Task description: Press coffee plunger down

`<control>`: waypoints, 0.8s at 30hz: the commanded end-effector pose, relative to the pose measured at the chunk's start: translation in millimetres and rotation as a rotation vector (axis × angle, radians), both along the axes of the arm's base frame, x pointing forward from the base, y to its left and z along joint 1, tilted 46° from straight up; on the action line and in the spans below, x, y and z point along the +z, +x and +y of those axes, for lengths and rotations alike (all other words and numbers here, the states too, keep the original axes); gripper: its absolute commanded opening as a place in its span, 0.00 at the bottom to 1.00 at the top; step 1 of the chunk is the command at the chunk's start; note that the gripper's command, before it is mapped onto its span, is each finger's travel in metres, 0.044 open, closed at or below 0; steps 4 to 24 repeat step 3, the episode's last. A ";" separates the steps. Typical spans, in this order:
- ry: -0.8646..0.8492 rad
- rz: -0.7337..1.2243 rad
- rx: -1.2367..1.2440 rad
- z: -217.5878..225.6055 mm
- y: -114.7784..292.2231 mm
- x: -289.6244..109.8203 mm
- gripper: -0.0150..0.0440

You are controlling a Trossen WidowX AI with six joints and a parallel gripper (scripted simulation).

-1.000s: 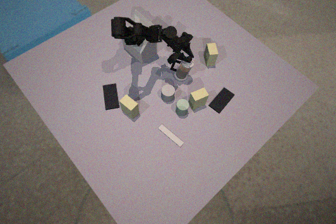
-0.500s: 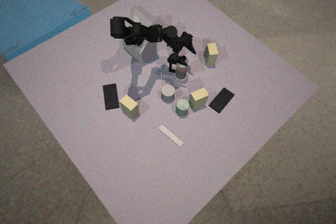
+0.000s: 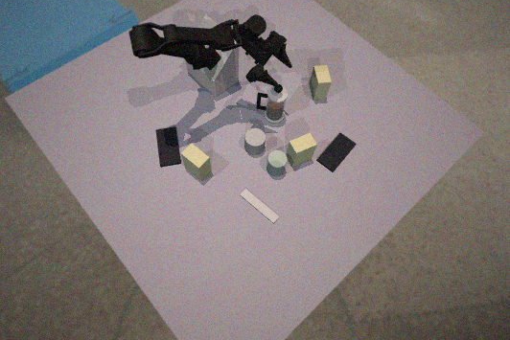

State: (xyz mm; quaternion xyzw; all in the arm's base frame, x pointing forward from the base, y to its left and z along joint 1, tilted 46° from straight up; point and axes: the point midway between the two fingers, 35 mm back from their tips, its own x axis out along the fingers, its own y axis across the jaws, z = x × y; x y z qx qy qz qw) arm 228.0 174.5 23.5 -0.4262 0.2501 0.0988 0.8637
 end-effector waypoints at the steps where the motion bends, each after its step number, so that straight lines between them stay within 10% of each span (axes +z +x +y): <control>1: 0.009 -0.013 -0.001 3.2 -6.2 14.4 1.00; 24: 0.009 -0.013 -0.001 3.1 -6.3 14.1 1.00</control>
